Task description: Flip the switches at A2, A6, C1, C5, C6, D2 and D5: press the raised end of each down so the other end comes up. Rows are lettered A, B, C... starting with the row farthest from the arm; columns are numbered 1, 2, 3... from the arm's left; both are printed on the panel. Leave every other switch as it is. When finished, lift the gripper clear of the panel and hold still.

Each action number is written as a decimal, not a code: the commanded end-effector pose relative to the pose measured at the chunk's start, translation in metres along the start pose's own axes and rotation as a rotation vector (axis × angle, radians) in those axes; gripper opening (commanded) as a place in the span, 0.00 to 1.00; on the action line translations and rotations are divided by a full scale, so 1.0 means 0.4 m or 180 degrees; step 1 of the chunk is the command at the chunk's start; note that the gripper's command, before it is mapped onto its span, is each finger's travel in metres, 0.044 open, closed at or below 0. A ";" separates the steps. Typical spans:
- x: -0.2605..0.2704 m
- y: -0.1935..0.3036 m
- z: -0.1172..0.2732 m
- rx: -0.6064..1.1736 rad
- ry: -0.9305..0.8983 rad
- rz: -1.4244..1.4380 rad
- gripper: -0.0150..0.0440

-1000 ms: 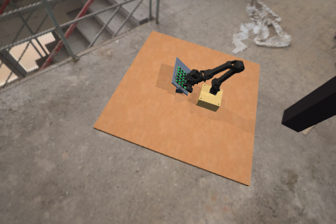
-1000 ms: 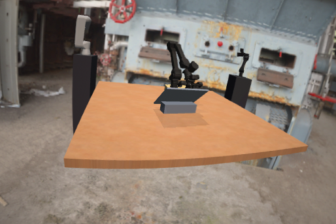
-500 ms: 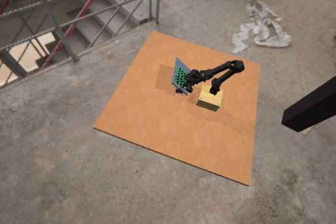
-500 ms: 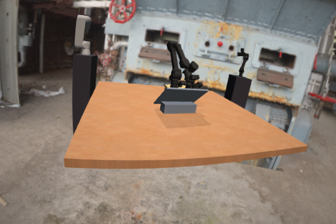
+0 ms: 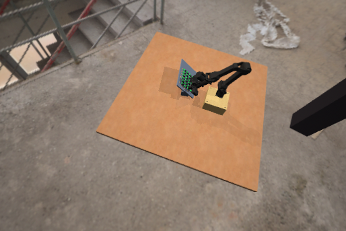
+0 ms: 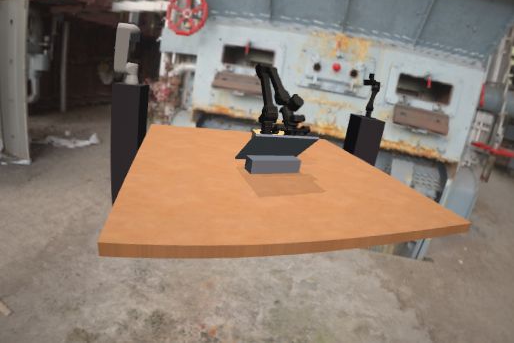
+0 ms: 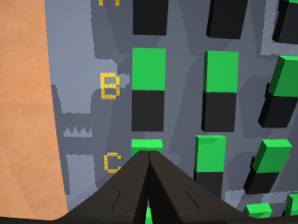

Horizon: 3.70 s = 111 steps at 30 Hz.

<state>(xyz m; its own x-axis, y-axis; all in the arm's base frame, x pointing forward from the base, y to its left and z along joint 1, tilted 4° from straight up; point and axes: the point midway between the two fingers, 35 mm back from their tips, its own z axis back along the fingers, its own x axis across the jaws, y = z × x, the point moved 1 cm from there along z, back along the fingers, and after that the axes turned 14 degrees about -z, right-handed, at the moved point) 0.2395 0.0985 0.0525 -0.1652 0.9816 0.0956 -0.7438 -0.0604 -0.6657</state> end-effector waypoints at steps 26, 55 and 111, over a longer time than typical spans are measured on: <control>0.001 0.000 -0.010 0.0001 -0.0009 0.0010 0.25; -0.243 -0.059 0.141 0.0044 0.0037 0.0070 0.25; -0.305 -0.077 0.004 -0.0003 0.0016 0.0033 0.25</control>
<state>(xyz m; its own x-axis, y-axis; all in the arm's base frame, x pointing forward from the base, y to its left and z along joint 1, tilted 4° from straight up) 0.2812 -0.0194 0.0631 -0.1735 0.9812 0.0849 -0.7409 -0.0733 -0.6676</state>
